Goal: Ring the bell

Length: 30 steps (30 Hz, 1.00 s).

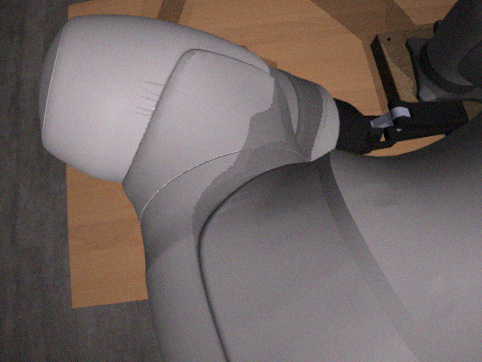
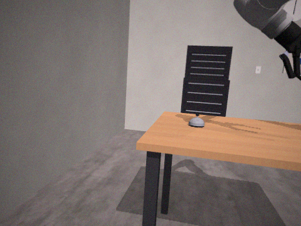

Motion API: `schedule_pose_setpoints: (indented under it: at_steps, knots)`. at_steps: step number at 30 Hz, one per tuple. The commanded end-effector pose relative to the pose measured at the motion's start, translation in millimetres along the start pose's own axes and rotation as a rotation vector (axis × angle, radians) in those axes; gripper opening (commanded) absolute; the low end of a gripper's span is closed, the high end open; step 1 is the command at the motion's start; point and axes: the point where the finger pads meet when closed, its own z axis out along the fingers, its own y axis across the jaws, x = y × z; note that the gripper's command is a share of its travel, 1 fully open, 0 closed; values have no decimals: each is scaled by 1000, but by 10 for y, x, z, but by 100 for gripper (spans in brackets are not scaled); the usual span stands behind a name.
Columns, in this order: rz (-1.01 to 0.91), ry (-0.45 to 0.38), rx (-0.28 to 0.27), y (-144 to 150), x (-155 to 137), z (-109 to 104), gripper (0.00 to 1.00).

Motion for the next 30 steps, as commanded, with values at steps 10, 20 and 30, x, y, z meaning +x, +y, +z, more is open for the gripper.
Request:
schedule_pose_setpoints:
  at_steps: [10, 20, 30]
  knots:
    - [0, 0, 0, -1, 0, 0, 100]
    - [32, 6, -18, 87, -20, -35, 100]
    - [358, 88, -199, 982, -298, -444, 100]
